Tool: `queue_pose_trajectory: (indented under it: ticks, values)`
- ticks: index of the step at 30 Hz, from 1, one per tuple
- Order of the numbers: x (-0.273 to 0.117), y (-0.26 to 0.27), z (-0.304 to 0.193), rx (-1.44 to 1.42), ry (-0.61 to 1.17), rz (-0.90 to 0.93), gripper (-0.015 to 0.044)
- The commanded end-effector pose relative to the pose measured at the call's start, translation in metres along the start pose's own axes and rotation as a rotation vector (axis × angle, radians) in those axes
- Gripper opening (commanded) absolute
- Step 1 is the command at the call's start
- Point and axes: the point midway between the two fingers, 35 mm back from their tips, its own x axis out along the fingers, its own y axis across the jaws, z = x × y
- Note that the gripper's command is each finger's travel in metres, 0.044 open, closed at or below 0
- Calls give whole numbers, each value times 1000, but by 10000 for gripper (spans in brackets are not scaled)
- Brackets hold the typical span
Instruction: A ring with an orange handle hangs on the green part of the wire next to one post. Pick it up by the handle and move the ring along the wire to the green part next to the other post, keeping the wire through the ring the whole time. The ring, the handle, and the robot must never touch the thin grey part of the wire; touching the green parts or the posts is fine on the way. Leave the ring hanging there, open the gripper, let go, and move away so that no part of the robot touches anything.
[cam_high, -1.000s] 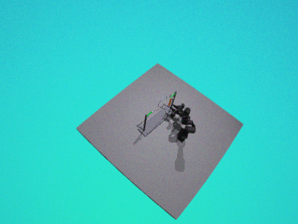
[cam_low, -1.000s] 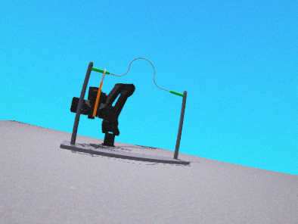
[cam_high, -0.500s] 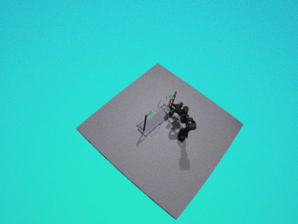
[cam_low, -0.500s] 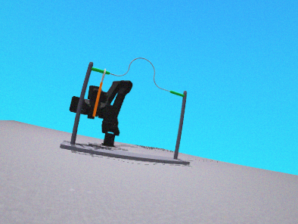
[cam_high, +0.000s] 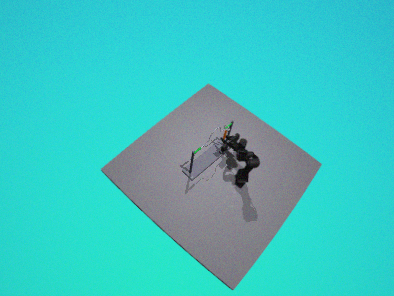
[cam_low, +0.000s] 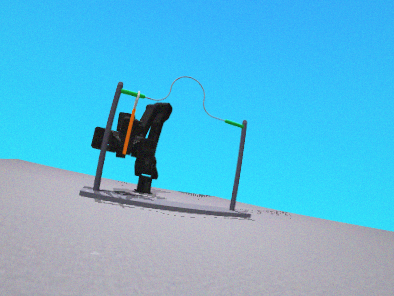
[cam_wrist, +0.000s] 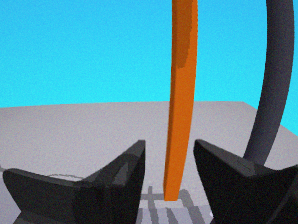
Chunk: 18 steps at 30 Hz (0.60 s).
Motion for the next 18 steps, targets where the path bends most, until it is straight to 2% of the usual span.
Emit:
queue_pose_trajectory:
  ticks: [1,18]
  values:
    - [8,0,0,3,-2,-5,160]
    - [17,1,-1,4,-4,-5,160]
